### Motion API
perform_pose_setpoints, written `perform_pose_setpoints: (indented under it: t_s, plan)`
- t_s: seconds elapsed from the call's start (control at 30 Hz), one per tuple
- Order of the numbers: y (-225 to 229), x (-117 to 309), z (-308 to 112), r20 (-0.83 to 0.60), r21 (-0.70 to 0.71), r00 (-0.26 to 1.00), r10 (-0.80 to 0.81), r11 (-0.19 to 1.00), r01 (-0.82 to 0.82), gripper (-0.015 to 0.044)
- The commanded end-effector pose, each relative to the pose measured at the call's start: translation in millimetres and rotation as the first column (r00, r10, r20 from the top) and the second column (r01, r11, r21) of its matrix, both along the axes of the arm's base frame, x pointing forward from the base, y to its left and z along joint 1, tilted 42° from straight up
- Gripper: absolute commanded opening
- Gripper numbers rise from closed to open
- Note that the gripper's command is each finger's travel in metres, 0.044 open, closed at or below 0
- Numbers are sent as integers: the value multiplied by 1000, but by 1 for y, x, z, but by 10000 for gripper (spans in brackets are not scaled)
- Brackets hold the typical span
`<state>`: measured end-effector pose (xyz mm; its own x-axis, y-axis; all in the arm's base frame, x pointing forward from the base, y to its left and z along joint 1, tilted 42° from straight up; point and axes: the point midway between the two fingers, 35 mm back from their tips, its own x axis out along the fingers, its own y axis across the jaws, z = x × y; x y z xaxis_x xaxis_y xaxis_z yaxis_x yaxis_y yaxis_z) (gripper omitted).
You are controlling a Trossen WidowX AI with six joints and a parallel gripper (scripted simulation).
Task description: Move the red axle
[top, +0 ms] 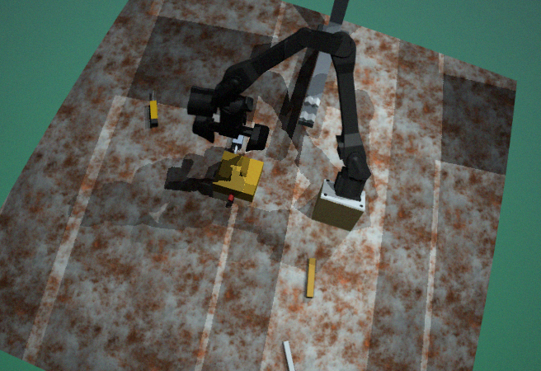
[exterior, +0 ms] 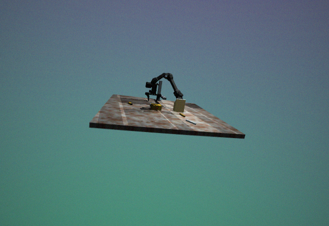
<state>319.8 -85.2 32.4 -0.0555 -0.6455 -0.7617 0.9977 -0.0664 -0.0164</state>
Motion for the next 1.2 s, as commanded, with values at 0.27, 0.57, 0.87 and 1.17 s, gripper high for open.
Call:
perform_pose_setpoints:
  t_s: [0.27, 0.57, 0.87, 1.17]
  plan:
    - [105, -29, -90, 25, -14, 999, -49, 999, 49, 440]
    - [101, -29, -94, 25, -14, 999, -49, 999, 49, 440]
    - [92, -30, -106, 25, -14, 999, -49, 999, 49, 440]
    - [82, -31, -117, 25, -15, 999, -49, 999, 49, 440]
